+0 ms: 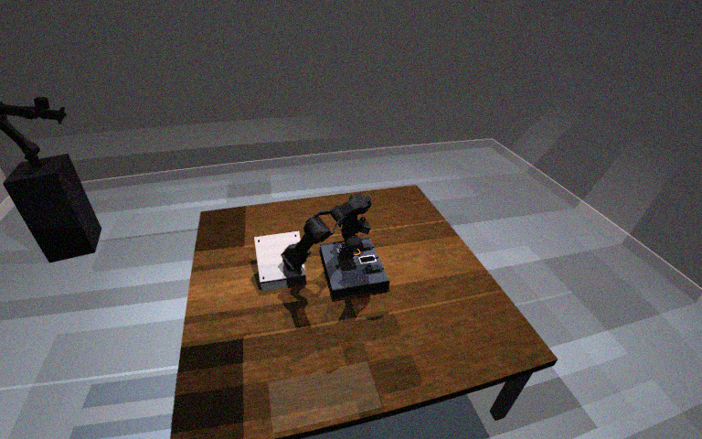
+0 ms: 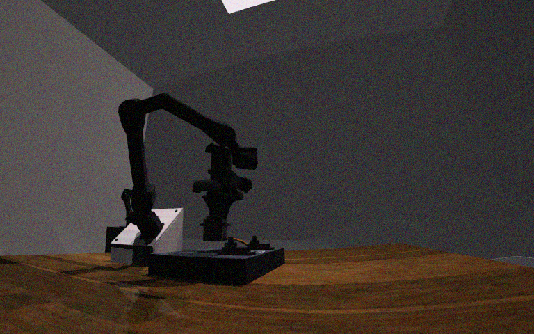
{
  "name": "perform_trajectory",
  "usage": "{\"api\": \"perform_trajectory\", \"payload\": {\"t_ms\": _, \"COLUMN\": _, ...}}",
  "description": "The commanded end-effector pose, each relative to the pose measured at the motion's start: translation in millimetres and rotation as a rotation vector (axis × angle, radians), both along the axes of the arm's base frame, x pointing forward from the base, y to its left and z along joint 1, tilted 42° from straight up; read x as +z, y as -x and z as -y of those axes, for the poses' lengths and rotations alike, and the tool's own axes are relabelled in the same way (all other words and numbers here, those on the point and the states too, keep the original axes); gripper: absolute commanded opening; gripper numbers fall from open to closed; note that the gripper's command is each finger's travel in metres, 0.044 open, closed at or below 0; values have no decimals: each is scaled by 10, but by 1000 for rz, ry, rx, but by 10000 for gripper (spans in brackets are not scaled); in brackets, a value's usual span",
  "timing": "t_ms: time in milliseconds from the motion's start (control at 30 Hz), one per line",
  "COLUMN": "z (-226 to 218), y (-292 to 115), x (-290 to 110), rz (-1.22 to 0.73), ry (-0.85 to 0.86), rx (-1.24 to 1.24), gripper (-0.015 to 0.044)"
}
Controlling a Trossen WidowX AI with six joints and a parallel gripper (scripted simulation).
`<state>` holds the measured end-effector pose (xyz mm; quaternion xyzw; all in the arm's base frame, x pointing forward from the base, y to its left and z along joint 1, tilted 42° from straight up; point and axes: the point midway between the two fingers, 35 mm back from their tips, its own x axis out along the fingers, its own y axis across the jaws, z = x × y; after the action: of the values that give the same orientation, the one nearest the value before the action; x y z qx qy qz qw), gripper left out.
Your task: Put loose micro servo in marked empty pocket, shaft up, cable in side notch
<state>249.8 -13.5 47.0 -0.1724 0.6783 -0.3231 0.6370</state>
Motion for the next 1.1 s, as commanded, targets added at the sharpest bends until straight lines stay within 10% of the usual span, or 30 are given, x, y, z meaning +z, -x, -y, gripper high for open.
{"api": "perform_trajectory", "payload": {"t_ms": 0, "z": 26, "y": -169, "x": 12, "rz": 5, "ry": 3, "rx": 5, "gripper": 0}}
{"api": "perform_trajectory", "payload": {"t_ms": 1067, "z": 276, "y": -936, "x": -39, "rz": 10, "ry": 4, "rx": 5, "gripper": 0}}
